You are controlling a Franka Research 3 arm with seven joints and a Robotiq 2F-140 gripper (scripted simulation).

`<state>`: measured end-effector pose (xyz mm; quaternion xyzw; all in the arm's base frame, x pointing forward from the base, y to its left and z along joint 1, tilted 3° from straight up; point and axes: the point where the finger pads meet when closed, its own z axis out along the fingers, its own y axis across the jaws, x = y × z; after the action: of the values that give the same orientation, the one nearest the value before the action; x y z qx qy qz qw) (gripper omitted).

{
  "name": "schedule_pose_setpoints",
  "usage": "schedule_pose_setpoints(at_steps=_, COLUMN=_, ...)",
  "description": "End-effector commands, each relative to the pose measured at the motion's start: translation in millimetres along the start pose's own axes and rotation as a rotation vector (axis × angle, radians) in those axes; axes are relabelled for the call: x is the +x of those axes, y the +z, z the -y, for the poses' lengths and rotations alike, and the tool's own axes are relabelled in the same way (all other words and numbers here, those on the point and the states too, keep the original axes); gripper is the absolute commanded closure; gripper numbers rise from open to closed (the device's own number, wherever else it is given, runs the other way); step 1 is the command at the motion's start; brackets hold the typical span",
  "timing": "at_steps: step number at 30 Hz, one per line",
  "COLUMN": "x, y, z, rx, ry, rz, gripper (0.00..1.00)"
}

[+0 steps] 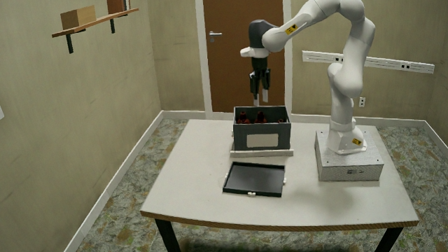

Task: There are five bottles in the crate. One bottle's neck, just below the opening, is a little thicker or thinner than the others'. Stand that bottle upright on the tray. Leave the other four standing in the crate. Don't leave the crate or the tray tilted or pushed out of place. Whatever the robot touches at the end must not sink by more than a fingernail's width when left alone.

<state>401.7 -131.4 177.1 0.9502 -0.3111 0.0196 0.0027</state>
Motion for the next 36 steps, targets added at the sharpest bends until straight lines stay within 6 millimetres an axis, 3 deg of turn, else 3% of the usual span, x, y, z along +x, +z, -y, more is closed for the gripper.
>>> schedule_pose_setpoints(at_steps=1, x=1, y=6, z=2, rx=0.004, ry=-0.004, rz=-0.004, gripper=0.56)
schedule_pose_setpoints(at_steps=20, x=1, y=26, z=2, rx=0.004, ry=-0.004, rz=-0.004, gripper=0.56)
schedule_pose_setpoints(at_steps=36, x=1, y=30, z=2, rx=0.004, ry=-0.004, rz=-0.004, gripper=0.56)
